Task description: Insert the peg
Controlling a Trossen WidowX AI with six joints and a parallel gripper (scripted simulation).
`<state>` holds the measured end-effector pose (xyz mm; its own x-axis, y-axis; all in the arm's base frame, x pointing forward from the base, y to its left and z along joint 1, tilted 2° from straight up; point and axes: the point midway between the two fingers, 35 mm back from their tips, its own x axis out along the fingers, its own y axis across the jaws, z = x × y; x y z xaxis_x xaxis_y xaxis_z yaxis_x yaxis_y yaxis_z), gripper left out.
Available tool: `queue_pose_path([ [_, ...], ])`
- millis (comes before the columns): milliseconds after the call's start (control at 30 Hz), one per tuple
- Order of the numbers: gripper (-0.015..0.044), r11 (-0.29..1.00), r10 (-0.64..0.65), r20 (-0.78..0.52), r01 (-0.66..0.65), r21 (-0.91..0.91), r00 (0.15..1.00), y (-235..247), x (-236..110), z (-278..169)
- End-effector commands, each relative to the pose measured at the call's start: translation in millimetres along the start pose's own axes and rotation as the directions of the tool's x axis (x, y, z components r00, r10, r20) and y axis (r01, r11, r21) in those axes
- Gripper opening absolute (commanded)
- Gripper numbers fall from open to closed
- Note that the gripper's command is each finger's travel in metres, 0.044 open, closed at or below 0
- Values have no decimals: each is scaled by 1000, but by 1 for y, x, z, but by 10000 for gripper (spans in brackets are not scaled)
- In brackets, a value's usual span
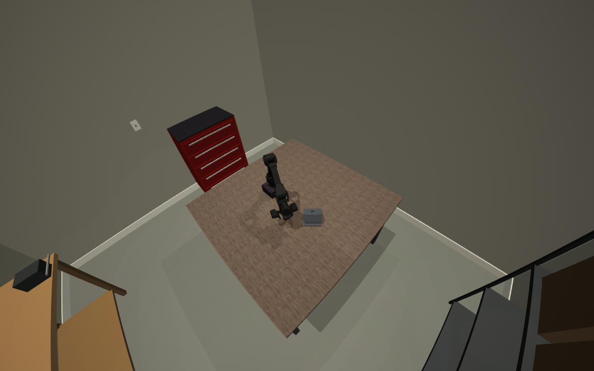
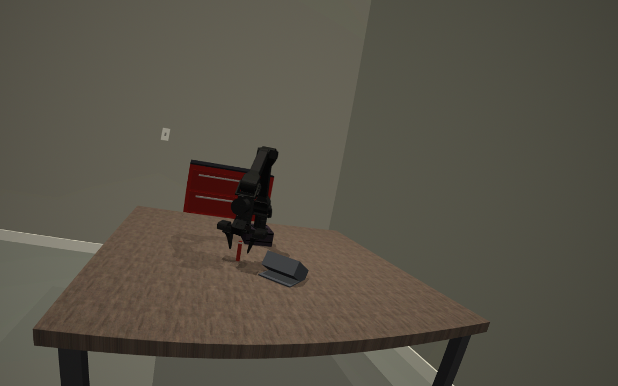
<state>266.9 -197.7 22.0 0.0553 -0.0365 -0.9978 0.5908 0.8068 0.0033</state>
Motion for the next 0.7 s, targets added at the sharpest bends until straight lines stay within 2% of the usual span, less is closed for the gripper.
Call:
queue_pose_path([
  [0,256,1000,1,1,-1,0,1000,0,0,0],
  [267,46,1000,1,1,-1,0,1000,0,0,0],
  [500,0,1000,1,1,-1,0,1000,0,0,0],
  [667,0,1000,1,0,-1,0,1000,0,-5,1],
])
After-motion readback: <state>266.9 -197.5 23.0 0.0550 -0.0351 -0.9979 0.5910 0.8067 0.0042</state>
